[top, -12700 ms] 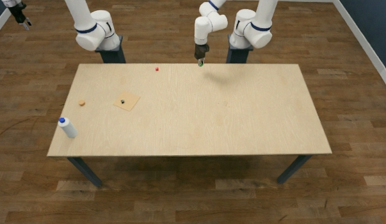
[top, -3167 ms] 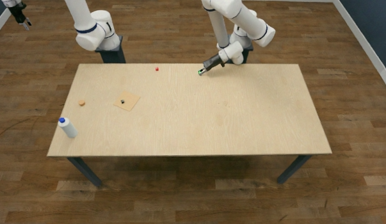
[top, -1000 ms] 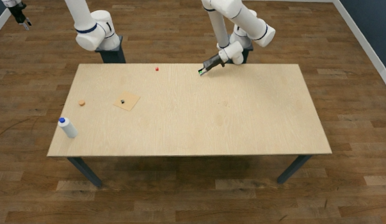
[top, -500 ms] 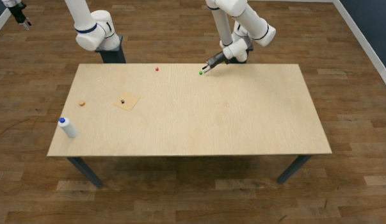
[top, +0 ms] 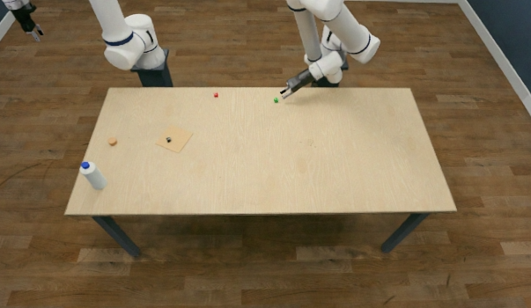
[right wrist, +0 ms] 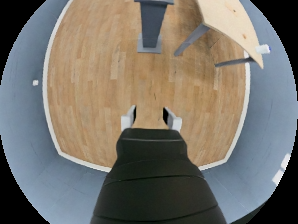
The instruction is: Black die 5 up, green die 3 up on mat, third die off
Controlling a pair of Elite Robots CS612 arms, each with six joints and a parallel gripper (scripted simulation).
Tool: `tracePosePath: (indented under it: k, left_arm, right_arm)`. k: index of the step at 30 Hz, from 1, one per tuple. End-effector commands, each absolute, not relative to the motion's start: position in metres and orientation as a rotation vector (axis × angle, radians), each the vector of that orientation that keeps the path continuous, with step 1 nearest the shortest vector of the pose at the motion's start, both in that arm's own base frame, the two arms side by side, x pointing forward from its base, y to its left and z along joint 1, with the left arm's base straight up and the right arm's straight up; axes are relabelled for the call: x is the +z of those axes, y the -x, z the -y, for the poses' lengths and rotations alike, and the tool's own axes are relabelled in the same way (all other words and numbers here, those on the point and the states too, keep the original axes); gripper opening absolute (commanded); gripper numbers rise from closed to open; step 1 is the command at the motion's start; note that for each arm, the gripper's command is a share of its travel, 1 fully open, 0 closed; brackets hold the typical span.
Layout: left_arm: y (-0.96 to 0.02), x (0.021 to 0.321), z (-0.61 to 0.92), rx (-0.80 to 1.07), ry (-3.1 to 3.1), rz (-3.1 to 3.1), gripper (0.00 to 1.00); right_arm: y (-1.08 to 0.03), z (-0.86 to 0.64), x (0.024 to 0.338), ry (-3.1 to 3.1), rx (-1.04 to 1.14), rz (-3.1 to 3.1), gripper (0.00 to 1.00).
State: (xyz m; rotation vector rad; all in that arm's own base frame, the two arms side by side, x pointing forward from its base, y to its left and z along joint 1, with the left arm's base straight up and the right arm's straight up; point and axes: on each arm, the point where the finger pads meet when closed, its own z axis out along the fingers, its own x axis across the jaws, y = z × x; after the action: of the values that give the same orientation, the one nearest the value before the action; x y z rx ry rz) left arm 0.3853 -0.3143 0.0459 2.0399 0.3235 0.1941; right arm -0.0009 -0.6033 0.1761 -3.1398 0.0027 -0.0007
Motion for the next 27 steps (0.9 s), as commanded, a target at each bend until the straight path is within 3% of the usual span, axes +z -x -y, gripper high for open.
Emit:
tracePosePath:
  k: [1,16,27]
  left_arm:
    - [-0.385,0.049,0.314,0.194,-2.04,-0.323,0.7]
    - [-0.385,0.092,0.314,0.194,-2.04,-0.323,0.7]
    - [-0.385,0.103,0.314,0.194,-2.04,-0.323,0.7]
  right_arm:
    - [0.001,0.604,0.177,3.141,0.0,-0.003,1.0]
    - [0.001,0.604,0.177,3.141,0.0,-0.003,1.0]
    - [0.001,0.604,0.177,3.141,0.0,-0.003,1.0]
